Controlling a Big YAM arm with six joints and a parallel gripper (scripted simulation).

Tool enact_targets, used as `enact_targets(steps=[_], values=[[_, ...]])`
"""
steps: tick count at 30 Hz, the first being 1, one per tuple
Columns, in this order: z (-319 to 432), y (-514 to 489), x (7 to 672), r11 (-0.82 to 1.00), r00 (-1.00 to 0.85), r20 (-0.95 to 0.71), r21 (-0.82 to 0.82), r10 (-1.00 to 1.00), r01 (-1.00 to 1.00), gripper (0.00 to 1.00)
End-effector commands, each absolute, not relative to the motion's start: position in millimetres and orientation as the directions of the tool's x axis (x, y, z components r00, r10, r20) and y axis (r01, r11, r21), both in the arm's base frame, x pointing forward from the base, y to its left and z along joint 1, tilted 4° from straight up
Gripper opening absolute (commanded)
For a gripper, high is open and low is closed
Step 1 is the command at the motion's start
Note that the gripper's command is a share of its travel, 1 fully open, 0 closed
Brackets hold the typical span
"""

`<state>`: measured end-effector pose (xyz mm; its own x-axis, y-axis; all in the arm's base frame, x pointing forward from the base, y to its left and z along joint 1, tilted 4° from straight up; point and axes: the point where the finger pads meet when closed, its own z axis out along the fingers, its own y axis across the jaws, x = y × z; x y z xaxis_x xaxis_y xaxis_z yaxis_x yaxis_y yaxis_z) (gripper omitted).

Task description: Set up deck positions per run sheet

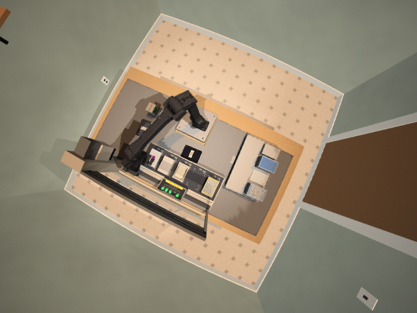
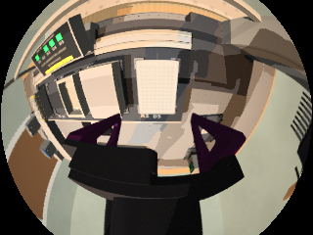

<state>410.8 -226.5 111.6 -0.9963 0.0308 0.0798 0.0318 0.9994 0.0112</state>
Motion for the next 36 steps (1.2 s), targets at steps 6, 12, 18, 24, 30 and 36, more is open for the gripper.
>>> enact_targets(steps=[6,12,18,24,30,36], values=[[128,-235,422,0.999,-0.999,0.031,-0.013,0.033,0.033,1.00],[128,-235,422,0.999,-0.999,0.031,-0.013,0.033,0.033,1.00],[128,-235,422,0.999,-0.999,0.031,-0.013,0.033,0.033,1.00],[128,-235,422,0.999,-0.999,0.031,-0.013,0.033,0.033,1.00],[128,-235,422,0.999,-0.999,0.031,-0.013,0.033,0.033,1.00],[126,-211,419,0.999,-0.999,0.028,-0.012,0.033,0.033,1.00]])
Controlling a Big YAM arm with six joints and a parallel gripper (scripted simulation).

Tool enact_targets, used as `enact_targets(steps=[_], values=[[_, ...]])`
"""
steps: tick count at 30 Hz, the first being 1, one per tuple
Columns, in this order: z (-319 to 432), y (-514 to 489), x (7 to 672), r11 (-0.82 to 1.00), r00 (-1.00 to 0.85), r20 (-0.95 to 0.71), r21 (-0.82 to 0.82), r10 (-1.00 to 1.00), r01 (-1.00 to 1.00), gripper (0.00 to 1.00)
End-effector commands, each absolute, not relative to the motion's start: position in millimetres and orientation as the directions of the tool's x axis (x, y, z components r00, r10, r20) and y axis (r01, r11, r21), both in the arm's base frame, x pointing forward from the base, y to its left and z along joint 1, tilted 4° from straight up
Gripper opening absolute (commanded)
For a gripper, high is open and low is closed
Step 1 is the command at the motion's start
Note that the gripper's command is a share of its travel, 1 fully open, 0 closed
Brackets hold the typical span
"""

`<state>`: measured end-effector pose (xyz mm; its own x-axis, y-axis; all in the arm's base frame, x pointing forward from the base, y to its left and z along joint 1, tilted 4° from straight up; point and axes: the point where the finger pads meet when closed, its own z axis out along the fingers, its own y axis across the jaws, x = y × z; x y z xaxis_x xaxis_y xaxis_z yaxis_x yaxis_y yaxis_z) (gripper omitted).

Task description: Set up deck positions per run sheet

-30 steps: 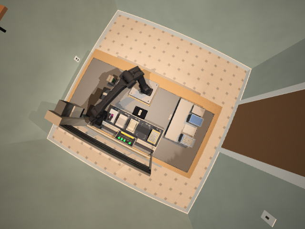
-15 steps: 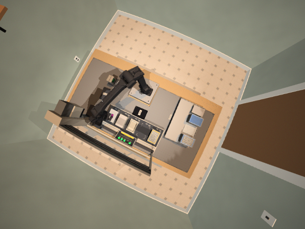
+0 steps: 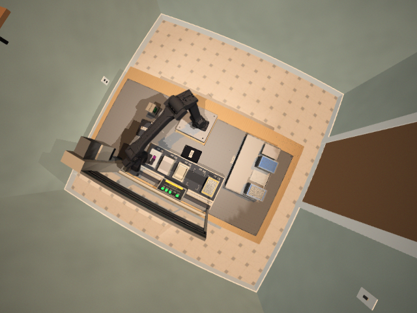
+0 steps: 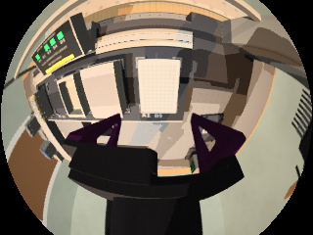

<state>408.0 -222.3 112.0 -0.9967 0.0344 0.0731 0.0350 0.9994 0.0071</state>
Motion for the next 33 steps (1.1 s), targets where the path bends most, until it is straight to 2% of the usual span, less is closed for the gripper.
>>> enact_targets(steps=[1,17,24,33], values=[[126,-206,419,0.999,-0.999,0.028,-0.011,0.033,0.033,1.00],[109,-136,420,0.999,-0.998,0.063,0.004,0.032,0.033,1.00],[125,-101,421,0.999,-0.999,0.029,0.000,0.033,0.033,1.00],[127,-108,428,0.999,-0.999,0.028,-0.001,0.033,0.033,1.00]])
